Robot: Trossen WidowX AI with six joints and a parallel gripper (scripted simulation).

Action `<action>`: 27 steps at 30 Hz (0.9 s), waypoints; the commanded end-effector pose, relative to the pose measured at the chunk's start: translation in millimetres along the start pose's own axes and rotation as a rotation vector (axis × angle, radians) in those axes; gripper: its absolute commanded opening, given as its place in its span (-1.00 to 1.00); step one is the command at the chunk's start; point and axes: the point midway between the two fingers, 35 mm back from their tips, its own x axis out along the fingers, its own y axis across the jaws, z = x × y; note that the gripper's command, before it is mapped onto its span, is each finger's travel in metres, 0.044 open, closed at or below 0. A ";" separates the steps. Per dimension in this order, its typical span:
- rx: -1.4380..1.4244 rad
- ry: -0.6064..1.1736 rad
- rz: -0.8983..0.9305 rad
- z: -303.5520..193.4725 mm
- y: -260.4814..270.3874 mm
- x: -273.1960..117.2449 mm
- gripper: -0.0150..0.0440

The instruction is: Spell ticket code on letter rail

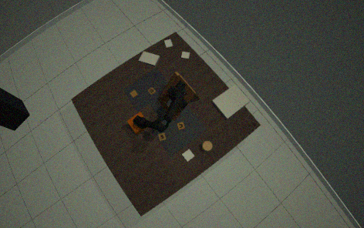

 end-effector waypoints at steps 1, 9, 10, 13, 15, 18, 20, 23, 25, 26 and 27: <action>-0.001 0.000 0.006 -4.0 0.4 -4.8 -0.49; -0.001 0.001 0.006 -12.8 0.3 -14.7 -0.49; -0.001 0.001 0.006 -13.9 0.3 -15.9 -0.49; -0.002 0.001 0.006 -17.3 0.3 -19.5 -0.49; -0.002 0.001 0.006 -18.4 0.3 -20.7 -0.49; -0.002 0.001 0.006 -18.6 0.3 -20.6 -0.49; -0.008 -0.036 -0.003 -18.2 4.3 -28.0 -0.31; -0.021 -0.185 -0.025 -30.2 18.7 -60.9 -0.05; -0.025 -0.292 -0.031 -41.3 27.7 -81.9 0.13; -0.025 -0.345 -0.031 -47.4 31.8 -91.5 0.22; -0.025 -0.399 -0.030 -54.0 35.6 -100.7 0.31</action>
